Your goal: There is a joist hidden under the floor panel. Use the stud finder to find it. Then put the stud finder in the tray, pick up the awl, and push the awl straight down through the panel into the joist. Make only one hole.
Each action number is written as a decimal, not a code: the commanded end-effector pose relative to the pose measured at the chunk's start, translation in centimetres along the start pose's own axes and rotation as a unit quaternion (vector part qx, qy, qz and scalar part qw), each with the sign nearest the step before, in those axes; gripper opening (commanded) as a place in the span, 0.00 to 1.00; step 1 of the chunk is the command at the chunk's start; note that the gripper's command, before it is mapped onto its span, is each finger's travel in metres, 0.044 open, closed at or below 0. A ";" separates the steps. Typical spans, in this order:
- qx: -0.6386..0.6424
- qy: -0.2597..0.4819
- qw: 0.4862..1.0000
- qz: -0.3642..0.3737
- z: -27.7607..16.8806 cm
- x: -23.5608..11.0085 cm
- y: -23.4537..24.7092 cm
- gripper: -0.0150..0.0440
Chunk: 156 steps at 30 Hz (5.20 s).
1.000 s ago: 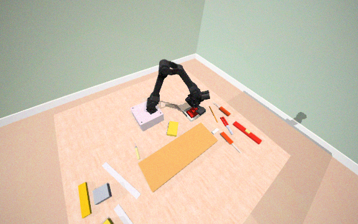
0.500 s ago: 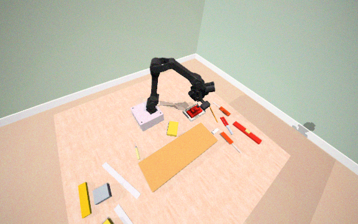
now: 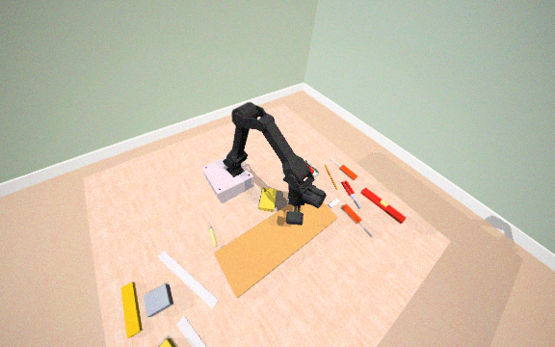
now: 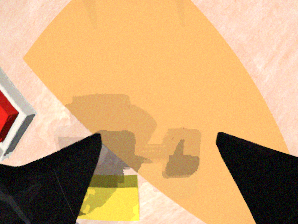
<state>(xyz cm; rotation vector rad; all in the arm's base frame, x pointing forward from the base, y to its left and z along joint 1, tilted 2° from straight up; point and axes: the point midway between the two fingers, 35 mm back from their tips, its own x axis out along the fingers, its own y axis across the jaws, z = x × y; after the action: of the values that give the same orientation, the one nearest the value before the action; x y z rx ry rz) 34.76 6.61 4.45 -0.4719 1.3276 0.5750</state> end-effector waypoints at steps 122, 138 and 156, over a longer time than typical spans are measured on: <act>0.518 0.025 0.854 -0.041 -31.7 -8.9 -16.7 0.25; 0.573 -0.194 0.786 -0.127 -34.6 -12.2 -15.9 0.25; 0.536 -0.385 0.707 -0.255 -36.8 -17.0 -12.6 0.25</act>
<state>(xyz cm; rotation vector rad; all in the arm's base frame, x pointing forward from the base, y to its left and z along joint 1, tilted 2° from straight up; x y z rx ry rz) 13.09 -28.50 13.52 0.4005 0.5525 -0.4854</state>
